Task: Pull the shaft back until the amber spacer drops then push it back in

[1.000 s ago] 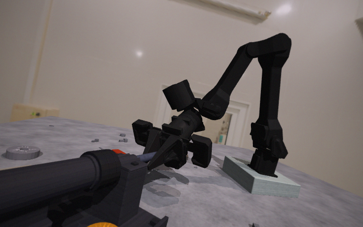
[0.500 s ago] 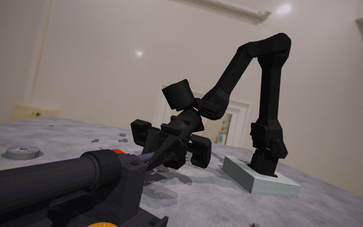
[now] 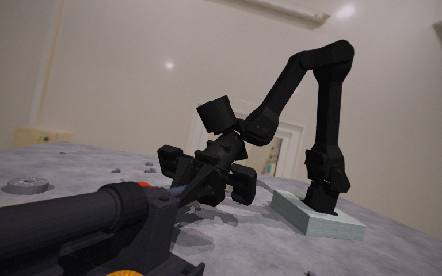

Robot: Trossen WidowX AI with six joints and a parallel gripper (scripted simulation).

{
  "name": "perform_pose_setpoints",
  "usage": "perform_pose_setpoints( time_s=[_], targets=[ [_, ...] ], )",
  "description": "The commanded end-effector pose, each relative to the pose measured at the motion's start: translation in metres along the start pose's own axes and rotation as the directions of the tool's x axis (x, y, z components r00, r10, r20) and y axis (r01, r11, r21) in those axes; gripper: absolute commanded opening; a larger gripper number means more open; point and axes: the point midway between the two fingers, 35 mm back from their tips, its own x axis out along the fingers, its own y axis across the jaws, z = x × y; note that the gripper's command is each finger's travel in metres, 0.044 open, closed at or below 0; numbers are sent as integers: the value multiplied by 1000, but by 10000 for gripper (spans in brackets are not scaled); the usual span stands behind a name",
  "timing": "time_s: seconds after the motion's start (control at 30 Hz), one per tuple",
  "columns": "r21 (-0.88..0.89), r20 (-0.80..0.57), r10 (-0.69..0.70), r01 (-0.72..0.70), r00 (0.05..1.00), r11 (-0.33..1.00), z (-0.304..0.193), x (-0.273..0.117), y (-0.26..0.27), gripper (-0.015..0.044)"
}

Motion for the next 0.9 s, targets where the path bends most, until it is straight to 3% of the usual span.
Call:
perform_pose_setpoints(
  time_s=[0.0, 0.87],
  targets=[
    [2, -1, -2, 2, 1000, 1000, -1, 2, 0, 0],
    [2, -2, -2, 2, 1000, 1000, -6, 9, 0, 0]
  ],
)
